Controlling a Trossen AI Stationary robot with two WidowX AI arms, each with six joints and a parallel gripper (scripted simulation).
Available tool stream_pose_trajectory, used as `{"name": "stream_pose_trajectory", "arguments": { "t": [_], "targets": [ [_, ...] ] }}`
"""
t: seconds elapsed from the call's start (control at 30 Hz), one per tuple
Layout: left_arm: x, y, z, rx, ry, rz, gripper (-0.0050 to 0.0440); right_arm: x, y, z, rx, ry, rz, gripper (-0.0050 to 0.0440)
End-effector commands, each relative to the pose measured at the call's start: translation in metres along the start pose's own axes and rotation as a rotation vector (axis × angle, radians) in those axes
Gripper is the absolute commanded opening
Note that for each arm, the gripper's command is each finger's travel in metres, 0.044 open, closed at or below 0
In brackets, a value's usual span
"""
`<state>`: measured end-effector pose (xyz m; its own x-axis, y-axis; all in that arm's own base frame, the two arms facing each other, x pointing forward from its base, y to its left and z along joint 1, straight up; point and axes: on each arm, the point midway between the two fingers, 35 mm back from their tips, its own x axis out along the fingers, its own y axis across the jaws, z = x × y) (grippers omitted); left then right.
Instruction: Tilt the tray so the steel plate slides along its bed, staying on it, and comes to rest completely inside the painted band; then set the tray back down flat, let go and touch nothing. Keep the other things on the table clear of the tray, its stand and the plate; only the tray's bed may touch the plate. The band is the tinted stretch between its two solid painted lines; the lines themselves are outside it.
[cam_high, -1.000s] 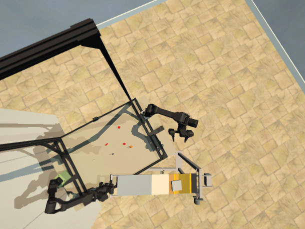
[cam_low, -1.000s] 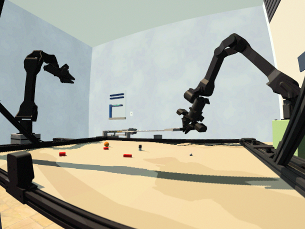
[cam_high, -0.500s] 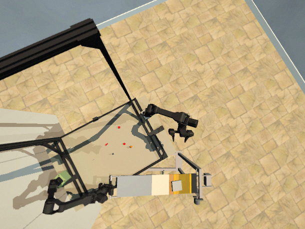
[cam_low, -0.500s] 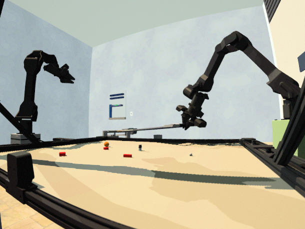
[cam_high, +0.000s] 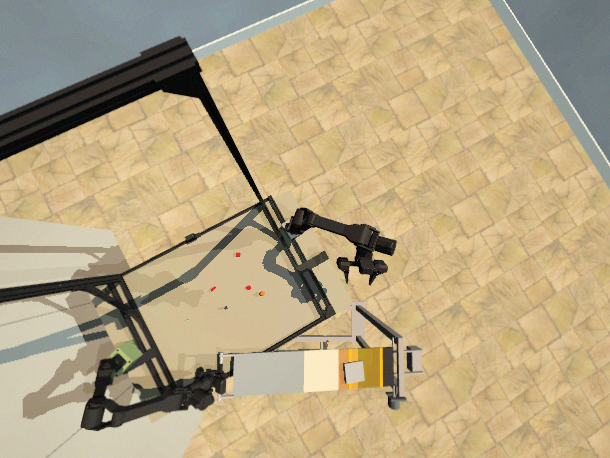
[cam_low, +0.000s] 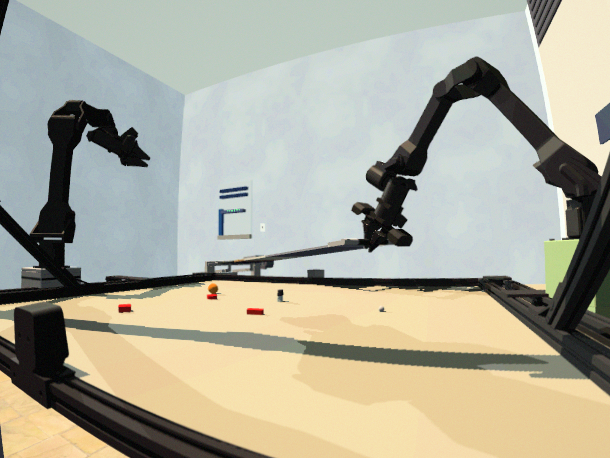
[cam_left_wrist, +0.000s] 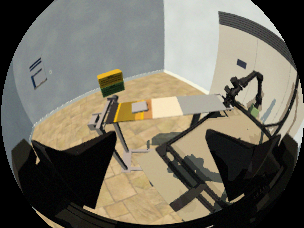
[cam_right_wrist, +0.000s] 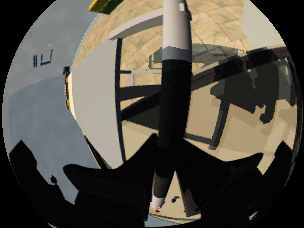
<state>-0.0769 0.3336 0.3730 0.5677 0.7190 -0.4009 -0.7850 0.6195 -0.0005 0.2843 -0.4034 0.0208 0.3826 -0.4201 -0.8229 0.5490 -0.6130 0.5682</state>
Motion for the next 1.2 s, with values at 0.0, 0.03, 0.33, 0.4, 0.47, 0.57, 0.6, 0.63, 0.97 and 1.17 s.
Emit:
{"name": "stream_pose_trajectory", "arguments": {
  "t": [0.0,0.03,0.33,0.4,0.47,0.57,0.6,0.63,0.97,1.17],
  "targets": [
    [0.0,0.0,0.001,0.001,-0.003,-0.001,0.044,-0.019,0.023,0.001,-0.001,-0.005,0.062,0.0],
    [0.0,0.0,0.001,0.001,-0.003,-0.001,0.044,-0.019,0.023,0.001,-0.001,-0.005,0.063,0.0],
    [0.0,0.0,0.001,0.001,-0.003,-0.001,0.044,-0.023,0.027,0.001,-0.001,-0.005,0.07,0.0],
    [0.0,0.0,0.001,0.001,-0.003,-0.001,0.044,-0.024,0.028,0.001,-0.001,-0.005,0.072,0.0],
    [0.0,0.0,0.001,0.001,-0.003,-0.001,0.044,-0.026,0.029,0.001,-0.001,-0.005,0.073,0.0],
    [0.0,0.0,0.001,0.001,-0.003,-0.001,0.044,-0.027,0.031,0.001,-0.001,-0.005,0.075,0.0],
    [0.0,0.0,0.001,0.001,-0.003,-0.001,0.044,-0.028,0.031,0.001,-0.001,-0.005,0.076,0.0],
    [0.0,0.0,0.001,0.001,-0.003,-0.001,0.044,-0.028,0.032,0.001,-0.001,-0.005,0.077,0.0],
    [0.0,0.0,0.001,0.001,-0.003,-0.001,0.044,-0.033,0.036,0.001,-0.001,-0.005,0.086,0.0],
    [0.0,0.0,0.001,0.001,-0.003,-0.001,0.044,-0.036,0.039,0.001,-0.001,-0.005,0.091,0.0]
  ]
}}
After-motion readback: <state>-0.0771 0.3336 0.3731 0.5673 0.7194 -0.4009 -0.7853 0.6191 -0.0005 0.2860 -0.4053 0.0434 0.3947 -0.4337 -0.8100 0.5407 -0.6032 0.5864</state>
